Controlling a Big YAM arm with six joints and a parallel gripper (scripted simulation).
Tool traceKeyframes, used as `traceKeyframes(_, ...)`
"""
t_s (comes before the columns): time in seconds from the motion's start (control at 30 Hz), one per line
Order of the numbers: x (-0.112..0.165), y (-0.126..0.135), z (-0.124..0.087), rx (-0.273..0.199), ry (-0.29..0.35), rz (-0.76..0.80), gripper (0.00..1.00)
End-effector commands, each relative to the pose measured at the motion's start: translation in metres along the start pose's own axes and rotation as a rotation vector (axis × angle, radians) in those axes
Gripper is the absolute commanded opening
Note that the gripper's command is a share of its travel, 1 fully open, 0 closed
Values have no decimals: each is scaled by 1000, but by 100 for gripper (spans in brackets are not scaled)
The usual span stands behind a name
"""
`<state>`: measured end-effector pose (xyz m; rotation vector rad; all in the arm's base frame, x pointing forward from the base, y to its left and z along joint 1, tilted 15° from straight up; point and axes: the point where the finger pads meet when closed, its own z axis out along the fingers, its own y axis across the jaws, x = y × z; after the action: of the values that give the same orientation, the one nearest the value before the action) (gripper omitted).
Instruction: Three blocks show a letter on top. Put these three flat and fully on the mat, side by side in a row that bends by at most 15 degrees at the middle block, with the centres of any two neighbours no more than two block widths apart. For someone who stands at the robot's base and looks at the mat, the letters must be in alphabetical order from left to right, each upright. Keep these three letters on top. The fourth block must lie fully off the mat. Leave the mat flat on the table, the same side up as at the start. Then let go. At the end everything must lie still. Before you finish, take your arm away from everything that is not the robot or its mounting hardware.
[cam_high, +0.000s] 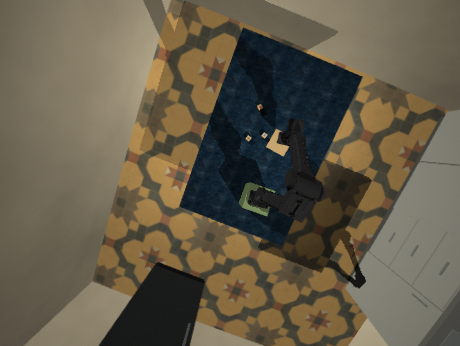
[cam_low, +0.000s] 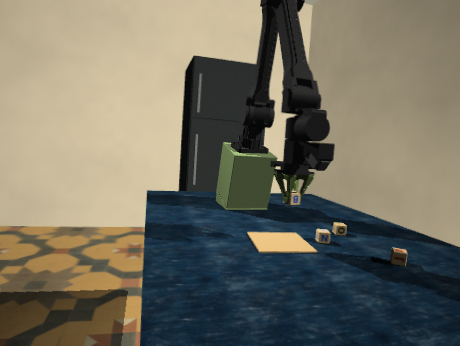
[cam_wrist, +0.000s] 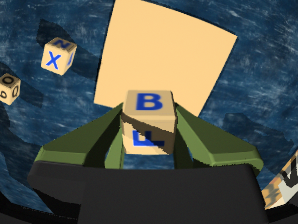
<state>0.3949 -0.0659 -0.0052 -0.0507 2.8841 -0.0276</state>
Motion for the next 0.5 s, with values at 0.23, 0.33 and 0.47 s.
traceKeyframes(0.23, -9, 17, -9, -4, -28, 614, 25)
traceKeyframes(0.33, -8, 22, -8, -9, -26, 756, 25)
traceKeyframes(0.47, -7, 27, -8, -15, -21, 945, 25)
